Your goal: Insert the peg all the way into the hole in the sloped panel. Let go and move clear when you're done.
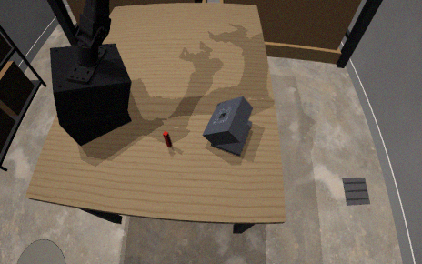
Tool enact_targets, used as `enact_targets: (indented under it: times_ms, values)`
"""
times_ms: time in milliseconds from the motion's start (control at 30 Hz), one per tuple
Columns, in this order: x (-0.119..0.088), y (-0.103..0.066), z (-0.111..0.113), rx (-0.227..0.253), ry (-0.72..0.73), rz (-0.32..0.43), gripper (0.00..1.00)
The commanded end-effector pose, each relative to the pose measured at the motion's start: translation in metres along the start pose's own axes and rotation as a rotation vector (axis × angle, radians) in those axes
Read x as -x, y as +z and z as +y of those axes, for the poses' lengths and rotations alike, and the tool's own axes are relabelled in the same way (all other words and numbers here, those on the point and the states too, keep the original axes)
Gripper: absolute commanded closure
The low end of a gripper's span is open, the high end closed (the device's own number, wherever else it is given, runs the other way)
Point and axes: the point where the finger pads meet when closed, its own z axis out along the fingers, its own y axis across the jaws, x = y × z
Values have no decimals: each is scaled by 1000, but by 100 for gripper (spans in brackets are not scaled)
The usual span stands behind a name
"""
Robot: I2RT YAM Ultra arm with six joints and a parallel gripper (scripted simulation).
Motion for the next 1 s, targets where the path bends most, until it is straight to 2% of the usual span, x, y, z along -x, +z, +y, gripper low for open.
enact_targets:
  times_ms: [0, 533, 667, 967]
  values:
    - [-3, -4, 4, 14, -7, 4, 0]
    - [-3, -4, 4, 14, -7, 4, 0]
    - [24, 5, -7, -14, -4, -34, 0]
    - [98, -4, -20, -24, -47, -145, 0]
